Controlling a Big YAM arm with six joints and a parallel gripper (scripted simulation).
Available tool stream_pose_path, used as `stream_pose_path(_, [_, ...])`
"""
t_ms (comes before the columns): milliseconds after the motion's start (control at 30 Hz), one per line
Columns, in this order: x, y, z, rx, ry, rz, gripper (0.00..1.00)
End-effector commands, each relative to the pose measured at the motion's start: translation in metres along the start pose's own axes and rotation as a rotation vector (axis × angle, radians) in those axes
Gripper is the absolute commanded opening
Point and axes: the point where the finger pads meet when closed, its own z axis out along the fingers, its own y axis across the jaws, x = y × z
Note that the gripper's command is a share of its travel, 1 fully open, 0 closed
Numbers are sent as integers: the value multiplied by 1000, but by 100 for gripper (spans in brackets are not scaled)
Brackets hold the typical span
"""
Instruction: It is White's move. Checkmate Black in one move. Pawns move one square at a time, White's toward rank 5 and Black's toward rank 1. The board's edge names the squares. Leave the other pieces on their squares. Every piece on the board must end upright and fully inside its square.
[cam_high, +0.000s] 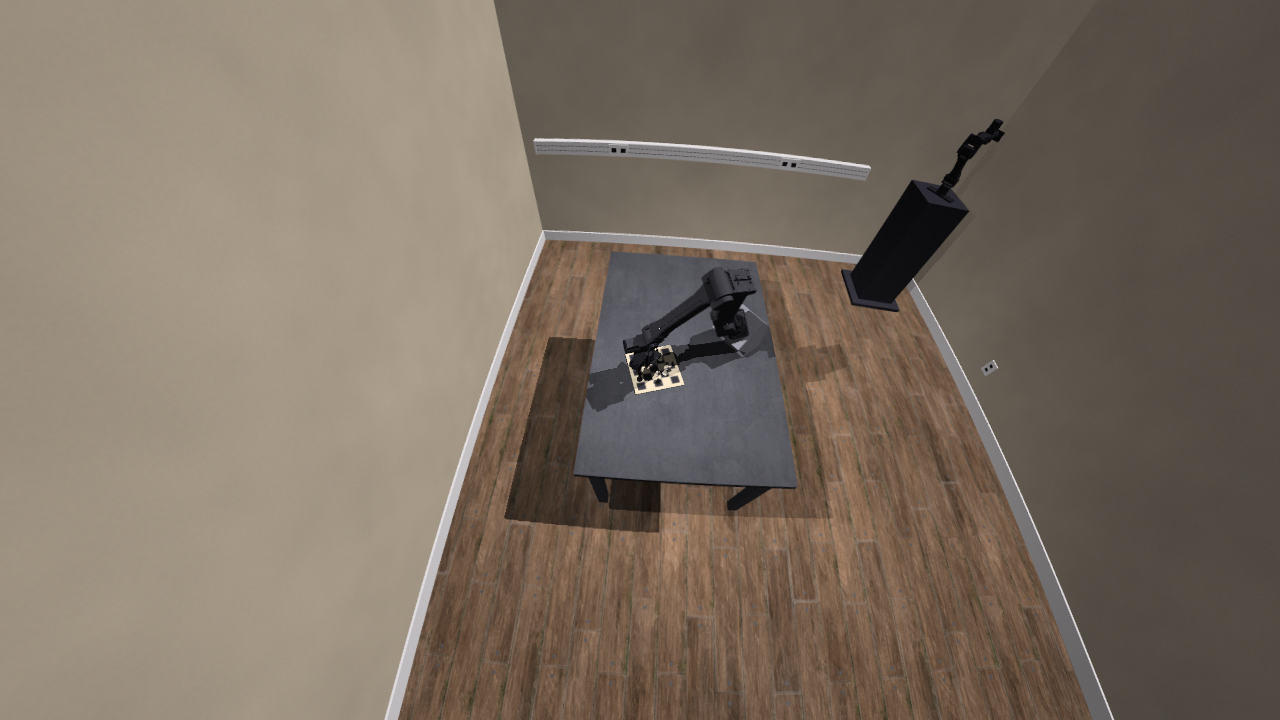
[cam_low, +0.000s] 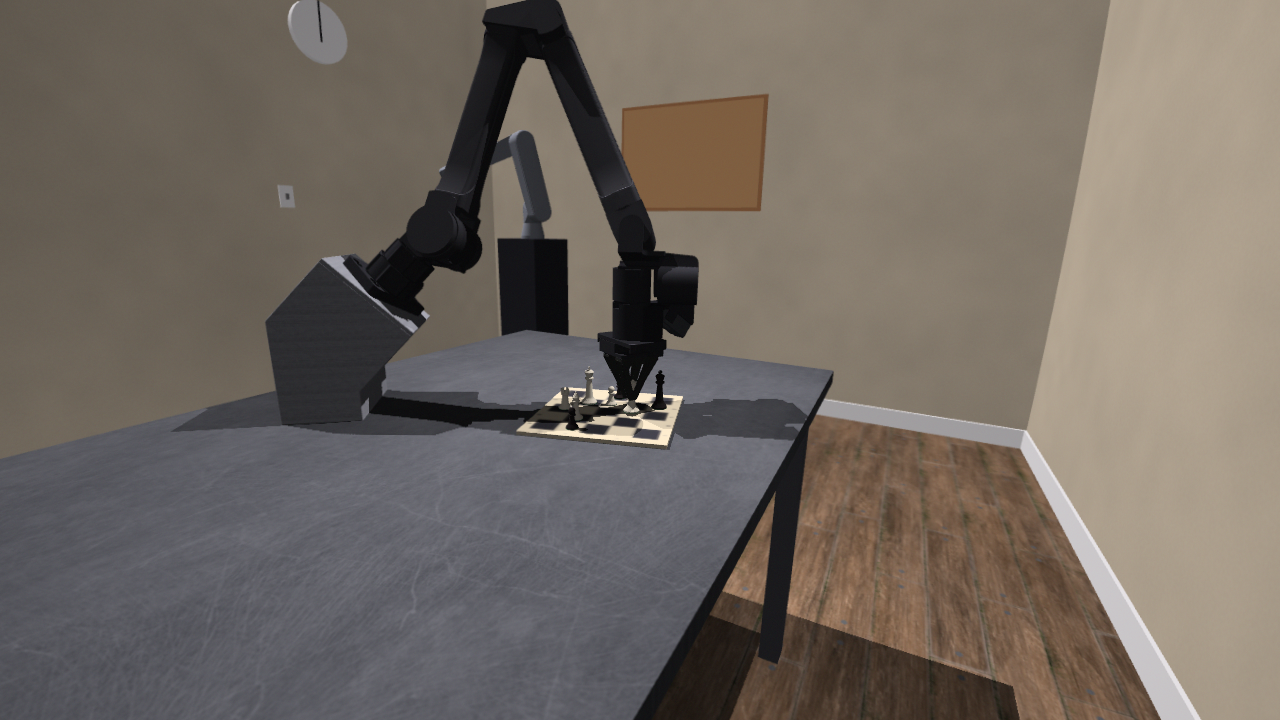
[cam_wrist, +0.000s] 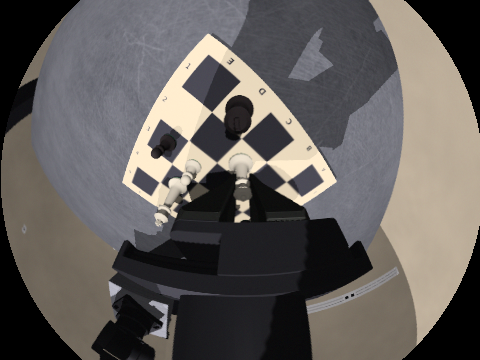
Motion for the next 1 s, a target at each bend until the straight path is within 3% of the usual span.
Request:
stream_pose_path(0, [-2, 4, 2, 0, -7, 1, 0])
stream_pose_path(967, [2, 5, 9, -10, 5, 7, 0])
